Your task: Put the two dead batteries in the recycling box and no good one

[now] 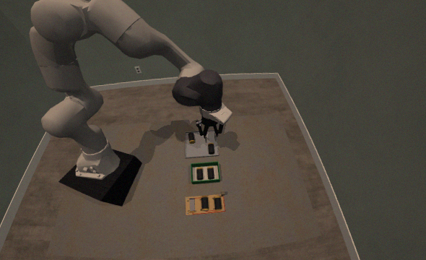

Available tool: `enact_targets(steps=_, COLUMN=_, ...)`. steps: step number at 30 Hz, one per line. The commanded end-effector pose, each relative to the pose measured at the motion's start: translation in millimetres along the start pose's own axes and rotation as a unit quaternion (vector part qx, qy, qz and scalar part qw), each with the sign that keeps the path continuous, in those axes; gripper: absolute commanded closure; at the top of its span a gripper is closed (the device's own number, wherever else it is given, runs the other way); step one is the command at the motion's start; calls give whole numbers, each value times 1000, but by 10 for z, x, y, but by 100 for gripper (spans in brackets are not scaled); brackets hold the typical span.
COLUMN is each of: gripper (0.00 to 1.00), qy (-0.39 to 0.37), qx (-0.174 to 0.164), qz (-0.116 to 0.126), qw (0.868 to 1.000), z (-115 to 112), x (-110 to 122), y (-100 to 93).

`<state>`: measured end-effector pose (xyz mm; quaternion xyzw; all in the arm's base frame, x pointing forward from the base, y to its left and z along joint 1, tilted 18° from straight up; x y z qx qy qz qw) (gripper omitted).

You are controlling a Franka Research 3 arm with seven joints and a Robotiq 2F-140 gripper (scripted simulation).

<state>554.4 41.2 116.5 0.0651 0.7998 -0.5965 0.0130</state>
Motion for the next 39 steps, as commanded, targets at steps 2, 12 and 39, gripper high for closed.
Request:
enact_targets(steps=2, gripper=71, qy=21, qx=1, qz=2, qw=1000, z=1, x=-16, y=-18)
enact_targets(steps=12, gripper=71, qy=23, qx=1, qz=2, qw=1000, z=1, x=-16, y=-18)
enact_targets(steps=39, gripper=71, qy=23, qx=1, qz=2, qw=1000, z=2, x=-19, y=697)
Point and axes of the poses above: the point where the finger pads meet when closed, its own y axis out along the fingers, its own x axis across the jaws, z = x × y, the point moved 1 cm from there along -y, back along the fingers, and after that the axes turned 2 degrees about y, right-handed, at the moved point
